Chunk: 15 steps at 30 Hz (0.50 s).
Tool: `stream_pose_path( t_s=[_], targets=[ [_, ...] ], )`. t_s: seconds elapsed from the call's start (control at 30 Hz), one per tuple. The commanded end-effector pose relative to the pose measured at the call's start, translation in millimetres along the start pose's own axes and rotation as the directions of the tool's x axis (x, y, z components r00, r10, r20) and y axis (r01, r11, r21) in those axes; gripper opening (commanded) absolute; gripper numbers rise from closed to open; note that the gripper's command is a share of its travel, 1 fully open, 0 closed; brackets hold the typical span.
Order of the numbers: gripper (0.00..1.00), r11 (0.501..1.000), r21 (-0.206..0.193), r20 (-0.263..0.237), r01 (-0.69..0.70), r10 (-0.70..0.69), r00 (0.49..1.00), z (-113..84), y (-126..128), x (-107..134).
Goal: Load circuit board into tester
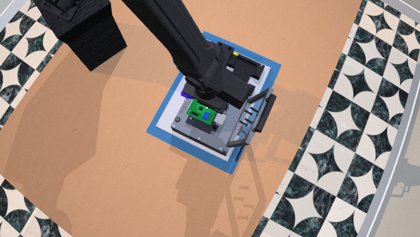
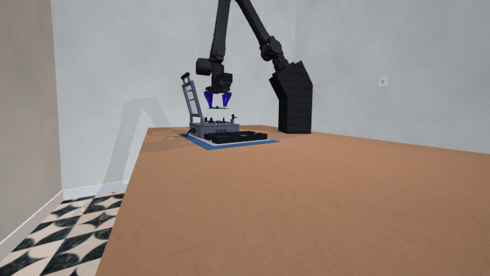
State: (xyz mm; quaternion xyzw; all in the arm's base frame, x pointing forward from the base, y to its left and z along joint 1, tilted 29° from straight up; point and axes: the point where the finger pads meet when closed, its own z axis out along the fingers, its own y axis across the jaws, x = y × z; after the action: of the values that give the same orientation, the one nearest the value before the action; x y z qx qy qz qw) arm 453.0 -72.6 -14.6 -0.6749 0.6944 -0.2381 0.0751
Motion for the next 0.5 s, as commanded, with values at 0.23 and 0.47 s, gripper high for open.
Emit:
stream_pose_path(
  t_s=[0.23,0.47],
  targets=[
    [0.72,1.000,0.015,-0.004,-0.013,0.013,1.000,-4.3,-9.9,9.7],
    [0.72,1.000,0.015,-0.004,-0.009,0.010,1.000,-3.7,-10.3,10.3]
  ],
)
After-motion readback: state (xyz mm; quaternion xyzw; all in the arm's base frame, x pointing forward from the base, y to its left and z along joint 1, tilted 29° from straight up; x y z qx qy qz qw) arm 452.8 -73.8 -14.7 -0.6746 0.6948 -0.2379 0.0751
